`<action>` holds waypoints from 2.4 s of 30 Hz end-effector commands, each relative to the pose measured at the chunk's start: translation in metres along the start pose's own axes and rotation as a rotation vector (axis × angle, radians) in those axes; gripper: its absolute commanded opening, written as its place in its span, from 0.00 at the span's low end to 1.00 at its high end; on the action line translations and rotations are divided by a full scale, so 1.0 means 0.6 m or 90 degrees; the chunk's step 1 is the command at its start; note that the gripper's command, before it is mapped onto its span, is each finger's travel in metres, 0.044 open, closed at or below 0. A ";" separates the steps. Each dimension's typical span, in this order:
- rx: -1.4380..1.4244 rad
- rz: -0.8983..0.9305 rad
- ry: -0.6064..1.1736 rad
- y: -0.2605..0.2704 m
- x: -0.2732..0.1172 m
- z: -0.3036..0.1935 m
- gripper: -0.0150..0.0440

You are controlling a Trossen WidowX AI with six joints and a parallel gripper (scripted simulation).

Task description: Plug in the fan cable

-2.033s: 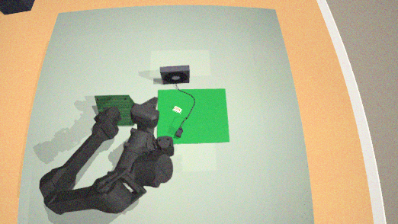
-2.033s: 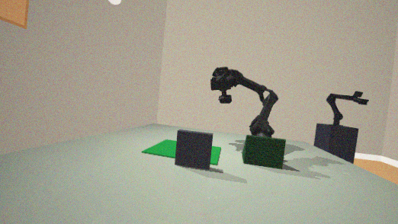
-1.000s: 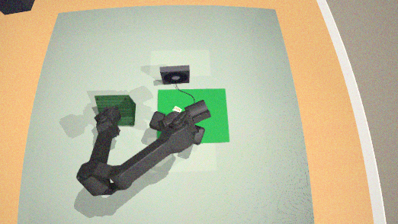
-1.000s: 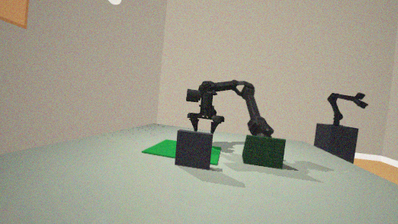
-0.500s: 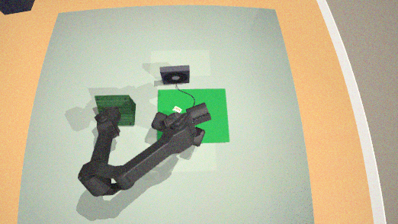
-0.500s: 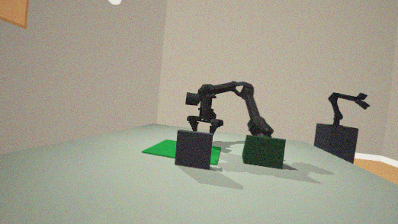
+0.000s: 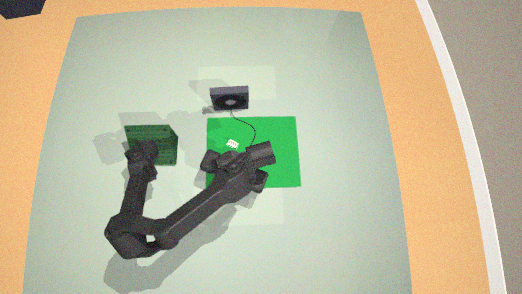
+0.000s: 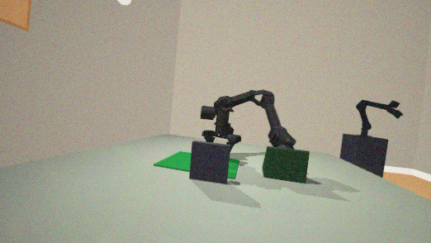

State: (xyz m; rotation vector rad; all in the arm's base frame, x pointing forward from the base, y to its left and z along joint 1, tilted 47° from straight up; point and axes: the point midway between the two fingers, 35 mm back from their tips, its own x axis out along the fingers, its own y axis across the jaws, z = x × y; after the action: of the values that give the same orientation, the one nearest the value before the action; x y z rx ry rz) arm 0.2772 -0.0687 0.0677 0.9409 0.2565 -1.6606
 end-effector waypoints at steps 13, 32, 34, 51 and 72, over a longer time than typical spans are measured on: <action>0.000 -0.001 -0.002 -0.001 0.016 0.002 0.78; -0.005 -0.002 -0.004 -0.001 -0.062 0.000 0.25; -0.005 -0.002 -0.004 -0.002 -0.067 0.001 0.25; -0.280 -0.003 0.001 -0.020 -0.066 -0.052 0.25; -0.742 -0.003 0.003 -0.064 -0.065 -0.132 0.25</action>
State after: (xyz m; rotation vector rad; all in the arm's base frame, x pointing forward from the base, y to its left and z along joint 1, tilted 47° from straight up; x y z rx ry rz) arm 0.2787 0.0129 0.0374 0.1251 1.0161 -1.2446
